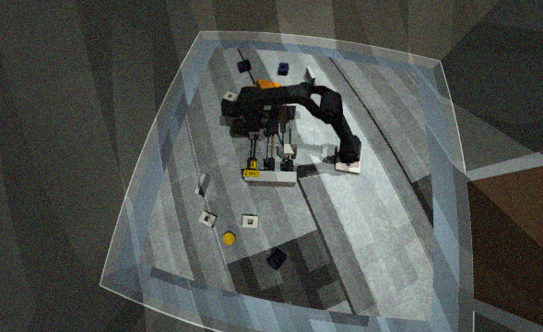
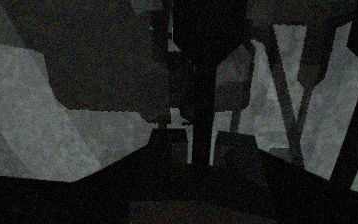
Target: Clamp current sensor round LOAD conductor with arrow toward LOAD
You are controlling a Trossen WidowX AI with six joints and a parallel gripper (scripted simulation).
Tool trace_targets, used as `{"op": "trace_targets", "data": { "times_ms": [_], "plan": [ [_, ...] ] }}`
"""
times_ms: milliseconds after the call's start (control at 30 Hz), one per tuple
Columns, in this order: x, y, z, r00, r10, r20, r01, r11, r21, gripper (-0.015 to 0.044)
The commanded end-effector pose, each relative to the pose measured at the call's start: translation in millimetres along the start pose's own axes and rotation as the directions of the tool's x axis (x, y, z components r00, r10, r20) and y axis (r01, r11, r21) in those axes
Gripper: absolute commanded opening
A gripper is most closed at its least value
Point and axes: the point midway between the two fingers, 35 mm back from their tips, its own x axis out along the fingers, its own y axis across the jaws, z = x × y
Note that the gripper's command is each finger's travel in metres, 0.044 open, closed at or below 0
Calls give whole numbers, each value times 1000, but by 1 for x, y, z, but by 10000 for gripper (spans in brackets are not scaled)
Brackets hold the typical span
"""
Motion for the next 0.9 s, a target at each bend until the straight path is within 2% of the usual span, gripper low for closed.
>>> {"op": "trace_targets", "data": {
  "times_ms": [0, 433, 867],
  "plan": [
    [-3, 0, 0, 1000, 6, -1, -6, 1000, 0, 0],
    [0, 0, 0, 1000, 11, 0, -11, 1000, 0, 0],
    [-13, 0, 0, 961, 275, 2, -275, 961, 1, 0]
  ]
}}
